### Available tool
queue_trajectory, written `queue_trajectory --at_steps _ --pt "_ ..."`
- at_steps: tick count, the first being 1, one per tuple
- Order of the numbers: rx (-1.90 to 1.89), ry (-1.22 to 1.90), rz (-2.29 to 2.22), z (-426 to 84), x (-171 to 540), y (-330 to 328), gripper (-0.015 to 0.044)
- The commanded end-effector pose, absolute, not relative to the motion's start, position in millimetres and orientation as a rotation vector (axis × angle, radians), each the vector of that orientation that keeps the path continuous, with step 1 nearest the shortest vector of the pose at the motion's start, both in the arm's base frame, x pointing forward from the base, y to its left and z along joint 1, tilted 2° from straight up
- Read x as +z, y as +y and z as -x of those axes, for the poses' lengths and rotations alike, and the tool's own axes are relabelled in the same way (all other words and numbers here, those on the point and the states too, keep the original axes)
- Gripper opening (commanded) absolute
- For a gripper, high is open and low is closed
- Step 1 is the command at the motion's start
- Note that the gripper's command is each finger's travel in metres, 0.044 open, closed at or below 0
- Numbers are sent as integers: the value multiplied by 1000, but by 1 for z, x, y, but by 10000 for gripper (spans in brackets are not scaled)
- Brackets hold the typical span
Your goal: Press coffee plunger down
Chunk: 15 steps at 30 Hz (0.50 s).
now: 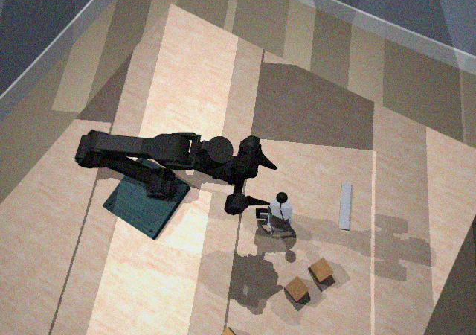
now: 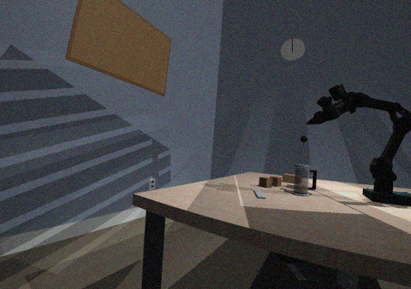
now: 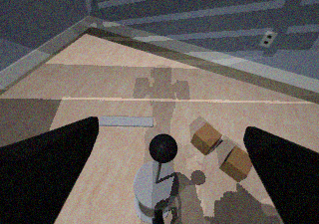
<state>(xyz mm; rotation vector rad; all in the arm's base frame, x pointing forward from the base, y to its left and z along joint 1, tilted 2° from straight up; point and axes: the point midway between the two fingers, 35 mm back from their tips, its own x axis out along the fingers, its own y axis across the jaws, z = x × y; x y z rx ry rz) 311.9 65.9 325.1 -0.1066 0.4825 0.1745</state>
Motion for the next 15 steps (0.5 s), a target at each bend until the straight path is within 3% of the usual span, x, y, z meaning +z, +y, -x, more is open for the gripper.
queue_trajectory --at_steps 1,15 --pt "166 505 80 -310 297 67 440" --pt "156 504 78 -318 264 64 440"
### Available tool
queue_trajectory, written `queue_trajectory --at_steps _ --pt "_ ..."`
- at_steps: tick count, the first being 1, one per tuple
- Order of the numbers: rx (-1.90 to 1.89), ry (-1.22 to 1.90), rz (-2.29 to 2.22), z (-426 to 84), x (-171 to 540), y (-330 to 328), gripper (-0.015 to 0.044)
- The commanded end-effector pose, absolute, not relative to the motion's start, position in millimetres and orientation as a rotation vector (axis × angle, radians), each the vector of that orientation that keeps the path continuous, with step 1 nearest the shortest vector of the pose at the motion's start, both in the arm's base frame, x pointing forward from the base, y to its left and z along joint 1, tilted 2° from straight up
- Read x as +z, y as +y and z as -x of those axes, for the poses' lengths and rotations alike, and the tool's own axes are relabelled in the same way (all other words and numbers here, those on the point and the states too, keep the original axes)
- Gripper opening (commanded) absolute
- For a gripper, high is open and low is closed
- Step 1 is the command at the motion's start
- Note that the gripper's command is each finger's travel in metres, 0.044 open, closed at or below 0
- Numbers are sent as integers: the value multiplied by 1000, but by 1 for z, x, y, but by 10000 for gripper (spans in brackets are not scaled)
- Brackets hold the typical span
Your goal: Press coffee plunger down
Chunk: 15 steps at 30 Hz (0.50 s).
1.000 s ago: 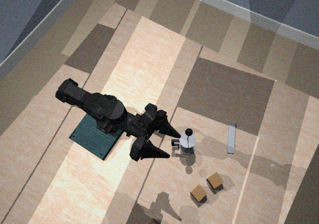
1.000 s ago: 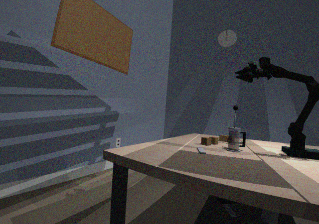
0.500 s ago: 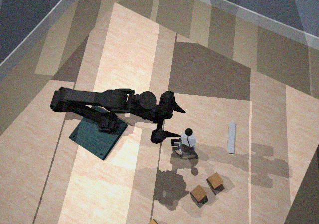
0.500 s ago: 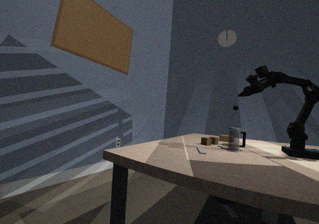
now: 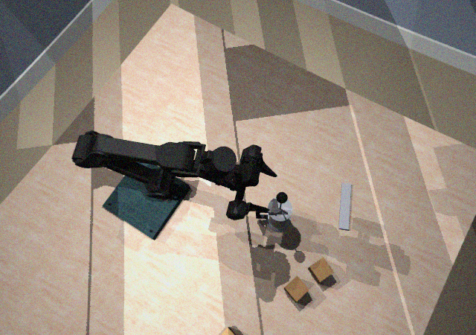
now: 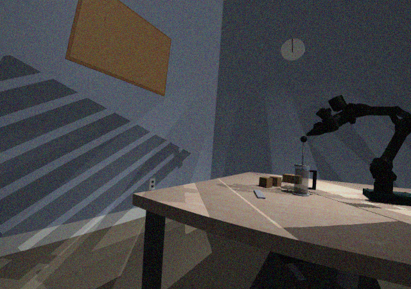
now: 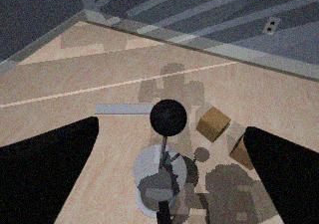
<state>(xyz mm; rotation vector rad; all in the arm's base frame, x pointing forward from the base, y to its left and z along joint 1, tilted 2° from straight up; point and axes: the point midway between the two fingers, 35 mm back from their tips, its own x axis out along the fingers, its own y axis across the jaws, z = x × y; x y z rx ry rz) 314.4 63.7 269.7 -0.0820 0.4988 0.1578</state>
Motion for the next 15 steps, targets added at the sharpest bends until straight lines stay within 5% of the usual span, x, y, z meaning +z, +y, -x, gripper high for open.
queue_trajectory --at_steps 1,15 --pt "156 504 78 -319 264 64 440" --pt "157 503 78 -339 253 67 440"
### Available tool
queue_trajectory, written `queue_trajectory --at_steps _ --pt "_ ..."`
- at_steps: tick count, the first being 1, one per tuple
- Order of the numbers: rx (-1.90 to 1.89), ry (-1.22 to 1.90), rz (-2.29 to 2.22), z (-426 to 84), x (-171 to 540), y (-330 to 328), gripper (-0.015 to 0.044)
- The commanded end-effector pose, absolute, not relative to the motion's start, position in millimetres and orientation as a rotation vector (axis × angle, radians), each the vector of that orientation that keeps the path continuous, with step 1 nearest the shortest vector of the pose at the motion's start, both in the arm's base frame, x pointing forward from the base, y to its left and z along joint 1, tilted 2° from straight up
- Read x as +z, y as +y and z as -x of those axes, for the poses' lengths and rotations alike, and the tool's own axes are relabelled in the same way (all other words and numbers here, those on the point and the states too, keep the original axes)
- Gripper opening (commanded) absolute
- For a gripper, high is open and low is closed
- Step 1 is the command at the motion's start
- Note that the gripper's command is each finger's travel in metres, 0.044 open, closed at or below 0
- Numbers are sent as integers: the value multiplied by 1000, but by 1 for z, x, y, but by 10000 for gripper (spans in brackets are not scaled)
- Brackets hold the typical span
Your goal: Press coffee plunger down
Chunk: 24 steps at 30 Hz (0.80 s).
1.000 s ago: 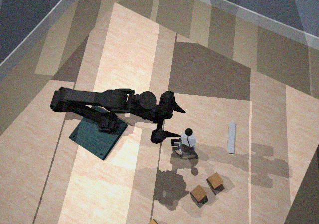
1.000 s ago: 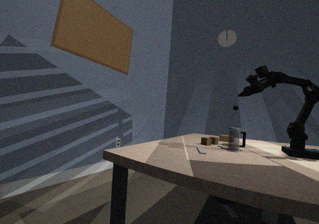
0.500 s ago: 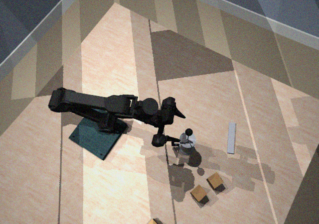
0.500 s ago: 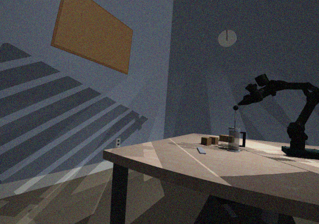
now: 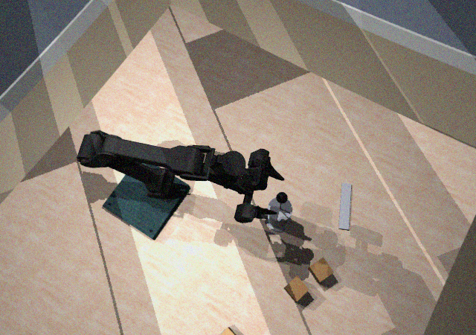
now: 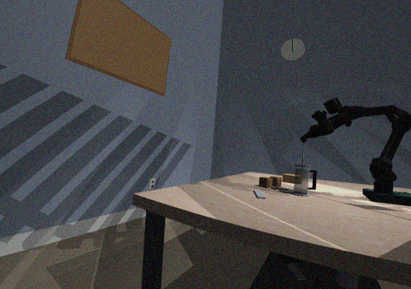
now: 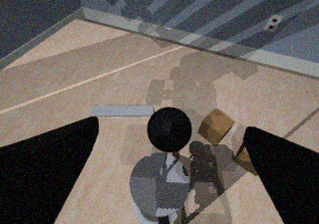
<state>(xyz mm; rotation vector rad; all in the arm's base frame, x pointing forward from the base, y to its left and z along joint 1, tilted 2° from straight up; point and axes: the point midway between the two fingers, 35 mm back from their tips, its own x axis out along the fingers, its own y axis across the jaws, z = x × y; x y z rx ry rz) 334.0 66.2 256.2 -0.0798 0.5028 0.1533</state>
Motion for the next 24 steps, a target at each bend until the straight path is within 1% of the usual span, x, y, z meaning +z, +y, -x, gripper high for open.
queue_trajectory --at_steps 1,7,19,24 --pt "157 502 78 -340 252 68 440" --pt "157 502 78 -346 248 69 440" --pt "157 502 78 -346 248 69 125" --pt "157 502 78 -346 248 69 122"
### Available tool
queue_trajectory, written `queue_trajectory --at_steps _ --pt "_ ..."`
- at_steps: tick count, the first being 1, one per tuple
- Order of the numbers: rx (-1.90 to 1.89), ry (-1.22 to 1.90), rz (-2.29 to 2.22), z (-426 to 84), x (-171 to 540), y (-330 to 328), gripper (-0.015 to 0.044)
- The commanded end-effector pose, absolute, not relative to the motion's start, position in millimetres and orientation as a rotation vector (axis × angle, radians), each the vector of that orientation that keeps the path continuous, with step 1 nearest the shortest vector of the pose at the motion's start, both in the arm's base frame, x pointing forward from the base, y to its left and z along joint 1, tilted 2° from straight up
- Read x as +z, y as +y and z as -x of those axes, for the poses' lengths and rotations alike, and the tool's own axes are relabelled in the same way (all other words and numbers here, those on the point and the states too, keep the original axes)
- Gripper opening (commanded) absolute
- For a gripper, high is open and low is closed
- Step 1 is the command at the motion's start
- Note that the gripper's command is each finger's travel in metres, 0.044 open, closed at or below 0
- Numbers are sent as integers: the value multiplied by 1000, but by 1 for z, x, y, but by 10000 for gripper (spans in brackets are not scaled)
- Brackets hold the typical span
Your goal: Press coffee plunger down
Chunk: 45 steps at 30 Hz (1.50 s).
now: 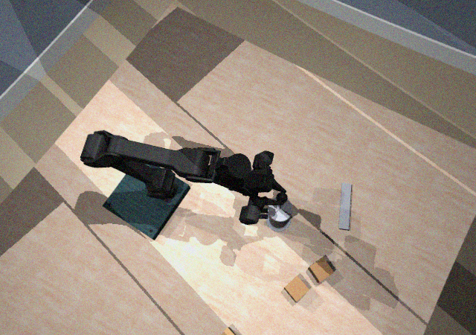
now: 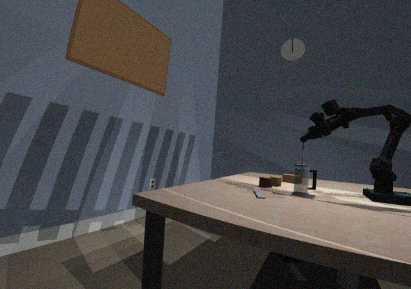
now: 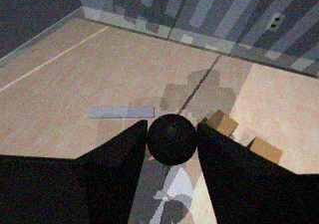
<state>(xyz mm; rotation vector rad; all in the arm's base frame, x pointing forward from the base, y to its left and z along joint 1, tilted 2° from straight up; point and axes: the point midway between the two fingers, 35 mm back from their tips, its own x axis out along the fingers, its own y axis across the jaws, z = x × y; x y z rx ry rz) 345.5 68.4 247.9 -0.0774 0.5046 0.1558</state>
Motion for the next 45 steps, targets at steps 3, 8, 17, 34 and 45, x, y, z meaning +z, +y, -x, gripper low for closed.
queue_trajectory --at_steps 3,8,17,34,45 --pt "157 502 78 -346 248 69 122" --pt "157 502 78 -346 246 69 122" --pt "157 502 78 -349 233 69 122" --pt "157 501 78 -354 205 69 122" --pt "157 501 78 -357 187 68 122"
